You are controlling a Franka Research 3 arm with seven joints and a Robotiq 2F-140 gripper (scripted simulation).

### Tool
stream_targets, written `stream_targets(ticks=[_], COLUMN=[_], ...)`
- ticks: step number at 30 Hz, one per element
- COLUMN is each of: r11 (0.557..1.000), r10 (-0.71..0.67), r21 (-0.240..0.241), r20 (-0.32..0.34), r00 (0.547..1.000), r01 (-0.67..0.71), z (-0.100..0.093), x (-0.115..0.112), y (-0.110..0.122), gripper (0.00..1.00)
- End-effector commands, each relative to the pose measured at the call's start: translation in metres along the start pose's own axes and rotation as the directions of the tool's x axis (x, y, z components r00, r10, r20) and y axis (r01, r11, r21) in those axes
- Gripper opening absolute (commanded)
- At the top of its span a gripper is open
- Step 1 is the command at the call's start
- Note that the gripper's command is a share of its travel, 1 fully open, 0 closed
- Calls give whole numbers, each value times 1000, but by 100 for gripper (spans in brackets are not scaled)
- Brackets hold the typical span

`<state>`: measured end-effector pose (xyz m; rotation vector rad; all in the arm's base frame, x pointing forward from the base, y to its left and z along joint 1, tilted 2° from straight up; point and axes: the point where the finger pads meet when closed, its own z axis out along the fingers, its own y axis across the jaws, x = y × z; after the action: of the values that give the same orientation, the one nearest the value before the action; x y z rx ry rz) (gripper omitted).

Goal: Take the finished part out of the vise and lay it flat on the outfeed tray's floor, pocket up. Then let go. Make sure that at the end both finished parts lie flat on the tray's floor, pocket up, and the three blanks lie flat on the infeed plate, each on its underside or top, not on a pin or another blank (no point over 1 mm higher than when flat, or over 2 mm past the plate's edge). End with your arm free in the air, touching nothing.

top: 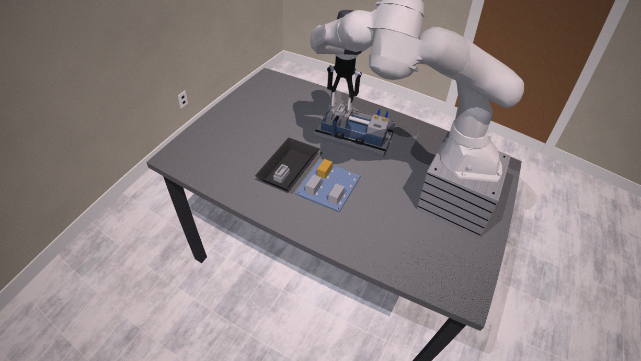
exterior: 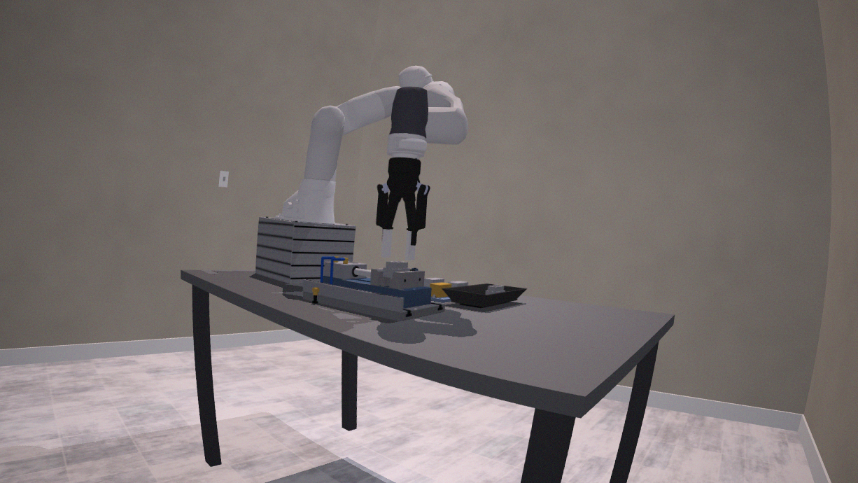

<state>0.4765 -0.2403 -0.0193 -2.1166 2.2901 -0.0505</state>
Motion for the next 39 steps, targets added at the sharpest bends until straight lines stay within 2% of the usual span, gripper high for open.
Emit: stream_targets(ticks=[1,39], r11=[1000,1000], r10=[-2,-2], r21=[1,1], r20=[-2,-2], r00=[1000,1000], r01=[2,2], z=[1,13], x=[1,1], y=[0,0], gripper=[40,40])
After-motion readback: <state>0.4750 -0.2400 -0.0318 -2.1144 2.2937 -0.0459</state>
